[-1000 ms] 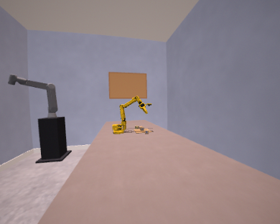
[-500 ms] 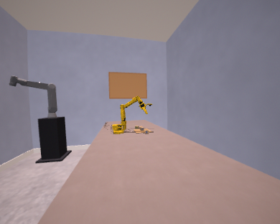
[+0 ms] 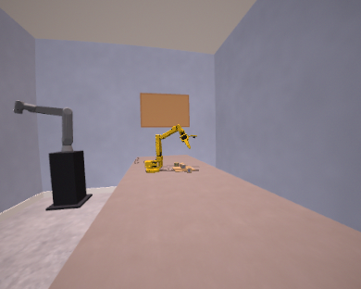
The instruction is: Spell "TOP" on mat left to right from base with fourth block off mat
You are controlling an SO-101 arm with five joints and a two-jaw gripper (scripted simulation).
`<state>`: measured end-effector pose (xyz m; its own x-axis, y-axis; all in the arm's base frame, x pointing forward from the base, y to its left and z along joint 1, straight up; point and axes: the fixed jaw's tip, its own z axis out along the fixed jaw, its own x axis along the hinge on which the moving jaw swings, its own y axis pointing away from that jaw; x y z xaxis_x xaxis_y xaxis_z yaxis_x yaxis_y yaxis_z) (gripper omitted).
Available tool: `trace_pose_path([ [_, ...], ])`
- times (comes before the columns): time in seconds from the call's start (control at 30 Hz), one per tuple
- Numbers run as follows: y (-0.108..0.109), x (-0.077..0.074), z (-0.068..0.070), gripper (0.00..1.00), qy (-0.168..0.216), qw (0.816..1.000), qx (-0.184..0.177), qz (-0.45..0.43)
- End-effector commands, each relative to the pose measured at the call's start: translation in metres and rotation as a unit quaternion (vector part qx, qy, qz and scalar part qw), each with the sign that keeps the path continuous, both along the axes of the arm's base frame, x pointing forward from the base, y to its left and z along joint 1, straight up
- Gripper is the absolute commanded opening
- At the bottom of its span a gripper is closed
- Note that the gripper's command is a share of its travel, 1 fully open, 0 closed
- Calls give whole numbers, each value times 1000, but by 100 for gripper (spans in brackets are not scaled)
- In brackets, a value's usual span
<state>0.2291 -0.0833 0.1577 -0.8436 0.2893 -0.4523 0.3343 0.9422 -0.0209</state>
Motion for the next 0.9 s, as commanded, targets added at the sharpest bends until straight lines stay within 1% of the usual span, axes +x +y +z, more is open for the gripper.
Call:
trace_pose_path([
  [0.0,-3,5,4,35,-13,1000,-3,-6],
  [0.17,-5,8,-28,35,54,998,24,-6],
  [0.23,-5,8,-28,35,54,998,24,-6],
  [0.4,-5,8,-60,35,121,991,50,-6],
  [0.5,-4,6,-74,35,149,987,62,-6],
  [0.63,-3,4,-82,35,167,983,69,-6],
  [0.87,-3,4,-83,35,169,983,70,-6],
])
